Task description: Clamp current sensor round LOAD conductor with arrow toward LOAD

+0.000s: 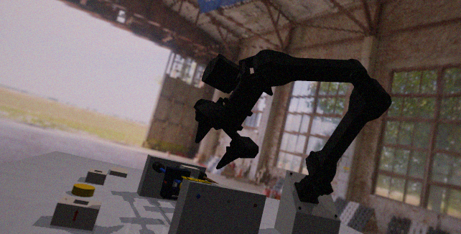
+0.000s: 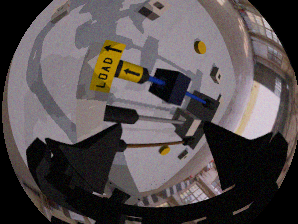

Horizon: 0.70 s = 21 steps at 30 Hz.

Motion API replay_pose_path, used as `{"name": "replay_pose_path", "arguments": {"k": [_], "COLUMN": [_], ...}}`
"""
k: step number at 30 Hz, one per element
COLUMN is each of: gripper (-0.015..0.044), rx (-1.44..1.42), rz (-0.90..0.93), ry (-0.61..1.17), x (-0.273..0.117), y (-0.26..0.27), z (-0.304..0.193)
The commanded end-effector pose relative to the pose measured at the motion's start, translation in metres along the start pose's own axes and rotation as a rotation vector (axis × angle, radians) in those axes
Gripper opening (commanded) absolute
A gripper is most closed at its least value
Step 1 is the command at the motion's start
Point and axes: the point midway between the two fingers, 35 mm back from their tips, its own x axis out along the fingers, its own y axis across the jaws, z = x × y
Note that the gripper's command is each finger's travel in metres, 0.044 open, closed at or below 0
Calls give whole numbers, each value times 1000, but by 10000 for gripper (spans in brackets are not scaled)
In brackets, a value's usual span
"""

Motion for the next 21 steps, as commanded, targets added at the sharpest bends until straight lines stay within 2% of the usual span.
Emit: {"name": "replay_pose_path", "arguments": {"k": [1,7,13,21], "gripper": [440,440,440,440], "rx": [660,981,1313,1368], "rz": [-235,-272,-234,-221], "ry": [-183,-359,-547,-577], "x": [-14,-22,-29,-30], "y": [28,39,46,47], "z": [-17,-26,-34,-36]}}
